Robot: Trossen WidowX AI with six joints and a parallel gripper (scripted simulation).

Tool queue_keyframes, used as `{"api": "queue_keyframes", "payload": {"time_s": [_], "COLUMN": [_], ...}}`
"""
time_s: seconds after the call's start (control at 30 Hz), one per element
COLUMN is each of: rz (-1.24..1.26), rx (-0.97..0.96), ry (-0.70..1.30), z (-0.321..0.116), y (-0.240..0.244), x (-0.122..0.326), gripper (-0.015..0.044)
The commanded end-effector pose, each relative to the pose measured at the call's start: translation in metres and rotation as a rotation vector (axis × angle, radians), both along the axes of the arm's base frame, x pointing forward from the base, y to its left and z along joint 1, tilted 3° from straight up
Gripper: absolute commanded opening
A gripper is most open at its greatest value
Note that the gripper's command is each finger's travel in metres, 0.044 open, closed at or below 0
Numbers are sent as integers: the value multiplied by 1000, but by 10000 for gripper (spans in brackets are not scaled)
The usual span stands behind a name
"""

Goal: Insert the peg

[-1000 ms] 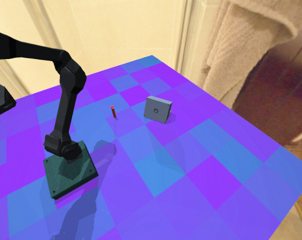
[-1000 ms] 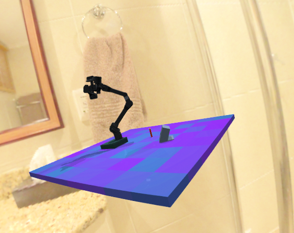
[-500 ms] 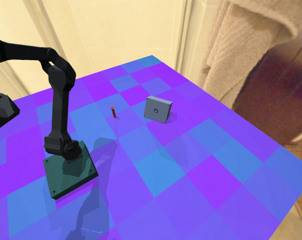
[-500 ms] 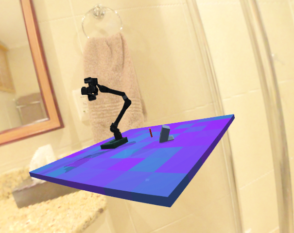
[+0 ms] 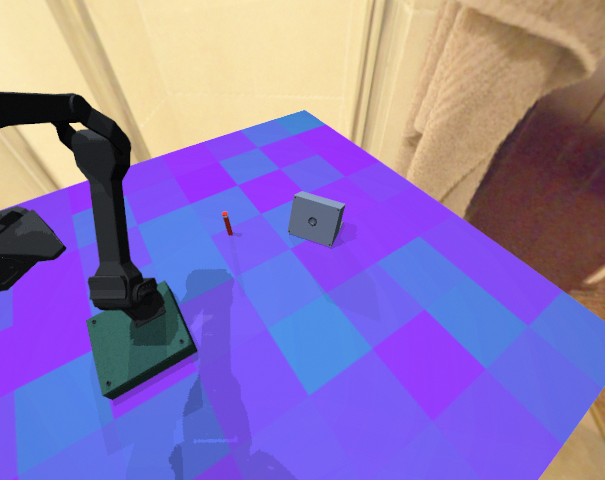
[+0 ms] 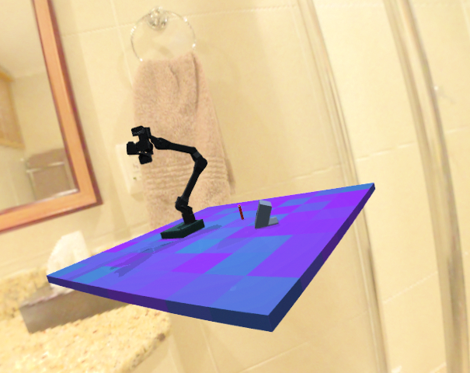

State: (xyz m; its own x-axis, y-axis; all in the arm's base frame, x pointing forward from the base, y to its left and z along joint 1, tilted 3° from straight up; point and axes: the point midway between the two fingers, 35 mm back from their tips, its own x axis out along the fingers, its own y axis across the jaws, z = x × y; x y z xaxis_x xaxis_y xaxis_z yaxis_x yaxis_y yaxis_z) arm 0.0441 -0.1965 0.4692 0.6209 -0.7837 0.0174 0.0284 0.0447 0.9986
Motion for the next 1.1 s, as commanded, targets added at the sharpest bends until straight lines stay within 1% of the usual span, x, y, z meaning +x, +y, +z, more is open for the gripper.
{"api": "queue_keyframes", "payload": {"time_s": [0.0, 0.6, 0.8, 1.07], "rz": [16, 129, 134, 191], "rx": [15, 70, 38, 56], "ry": [-4, 13, 53, 83], "z": [-5, -24, -23, -34], "y": [-5, -24, -27, -34], "x": [3, 28, 36, 51], "gripper": [440, 440, 440, 440]}}
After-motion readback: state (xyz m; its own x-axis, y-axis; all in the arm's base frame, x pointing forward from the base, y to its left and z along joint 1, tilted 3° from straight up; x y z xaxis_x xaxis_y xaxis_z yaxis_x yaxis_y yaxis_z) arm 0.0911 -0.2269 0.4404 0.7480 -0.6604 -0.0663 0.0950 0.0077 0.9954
